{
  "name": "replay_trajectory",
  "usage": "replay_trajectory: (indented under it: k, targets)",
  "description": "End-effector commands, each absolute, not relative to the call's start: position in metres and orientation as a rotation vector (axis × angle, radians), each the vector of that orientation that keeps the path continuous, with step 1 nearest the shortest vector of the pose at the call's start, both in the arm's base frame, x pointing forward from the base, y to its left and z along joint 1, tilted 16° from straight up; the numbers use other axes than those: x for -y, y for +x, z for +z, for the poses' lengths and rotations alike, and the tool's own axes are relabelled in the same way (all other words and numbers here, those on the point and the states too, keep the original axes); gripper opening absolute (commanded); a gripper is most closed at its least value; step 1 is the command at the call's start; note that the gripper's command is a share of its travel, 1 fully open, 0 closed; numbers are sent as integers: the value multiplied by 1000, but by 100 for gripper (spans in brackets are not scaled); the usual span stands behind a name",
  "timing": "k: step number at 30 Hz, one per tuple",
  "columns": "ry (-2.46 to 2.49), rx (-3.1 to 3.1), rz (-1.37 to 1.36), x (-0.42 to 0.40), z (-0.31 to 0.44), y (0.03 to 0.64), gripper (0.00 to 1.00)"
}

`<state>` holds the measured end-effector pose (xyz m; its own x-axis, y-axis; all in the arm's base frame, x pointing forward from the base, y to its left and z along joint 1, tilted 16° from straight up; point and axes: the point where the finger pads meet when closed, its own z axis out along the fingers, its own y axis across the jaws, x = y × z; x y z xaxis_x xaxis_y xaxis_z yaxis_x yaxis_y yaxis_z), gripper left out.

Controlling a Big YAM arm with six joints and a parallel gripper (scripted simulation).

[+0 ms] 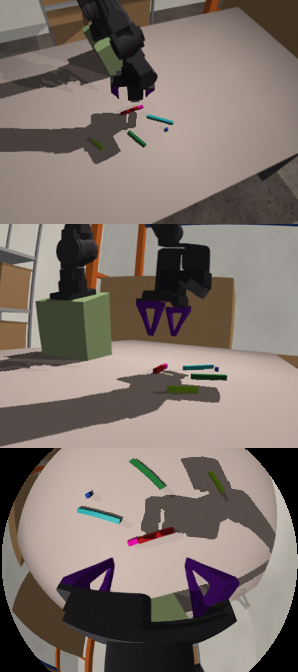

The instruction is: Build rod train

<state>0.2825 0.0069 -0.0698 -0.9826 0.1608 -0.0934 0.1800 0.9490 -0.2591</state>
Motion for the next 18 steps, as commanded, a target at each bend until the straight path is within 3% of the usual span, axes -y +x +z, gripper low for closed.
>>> replay_trajectory:
  k: [1,18]
  targets:
    - [83,-2998,-390,-18,-62,312,100]
    - [-43,-2998,-393,-18,-59,315,100]
